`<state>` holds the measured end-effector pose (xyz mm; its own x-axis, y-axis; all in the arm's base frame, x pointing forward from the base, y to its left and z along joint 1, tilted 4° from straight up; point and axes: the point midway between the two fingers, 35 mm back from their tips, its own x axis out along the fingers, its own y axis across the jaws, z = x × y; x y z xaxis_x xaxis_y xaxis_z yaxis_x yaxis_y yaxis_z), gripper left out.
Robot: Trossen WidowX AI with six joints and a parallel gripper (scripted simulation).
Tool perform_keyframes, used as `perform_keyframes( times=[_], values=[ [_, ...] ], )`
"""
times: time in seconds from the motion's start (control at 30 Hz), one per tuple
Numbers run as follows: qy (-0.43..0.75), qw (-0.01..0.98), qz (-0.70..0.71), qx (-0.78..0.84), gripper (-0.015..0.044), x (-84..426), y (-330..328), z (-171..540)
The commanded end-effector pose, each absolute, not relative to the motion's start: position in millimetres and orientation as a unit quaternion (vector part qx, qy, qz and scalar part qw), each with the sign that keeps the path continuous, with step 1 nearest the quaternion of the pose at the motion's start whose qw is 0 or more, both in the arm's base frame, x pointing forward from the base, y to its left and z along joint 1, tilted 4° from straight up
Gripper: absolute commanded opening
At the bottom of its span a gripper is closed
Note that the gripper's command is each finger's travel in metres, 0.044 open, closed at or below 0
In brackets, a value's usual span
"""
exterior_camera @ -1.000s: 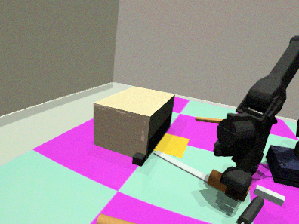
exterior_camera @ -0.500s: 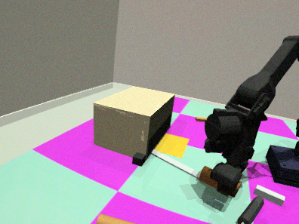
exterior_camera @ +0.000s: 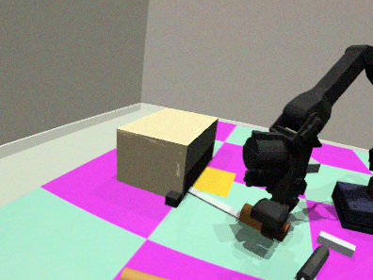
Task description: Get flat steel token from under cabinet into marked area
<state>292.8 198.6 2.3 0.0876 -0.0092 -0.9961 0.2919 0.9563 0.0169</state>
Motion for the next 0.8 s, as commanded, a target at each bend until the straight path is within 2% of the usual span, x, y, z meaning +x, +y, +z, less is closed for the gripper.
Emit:
perform_keyframes(
  times=[0.0,0.77],
  values=[
    [0.667,0.731,-0.102,0.105,0.0000,302,196,3],
    [0.666,0.731,-0.102,0.105,0.0000,333,186,7]
  ],
)
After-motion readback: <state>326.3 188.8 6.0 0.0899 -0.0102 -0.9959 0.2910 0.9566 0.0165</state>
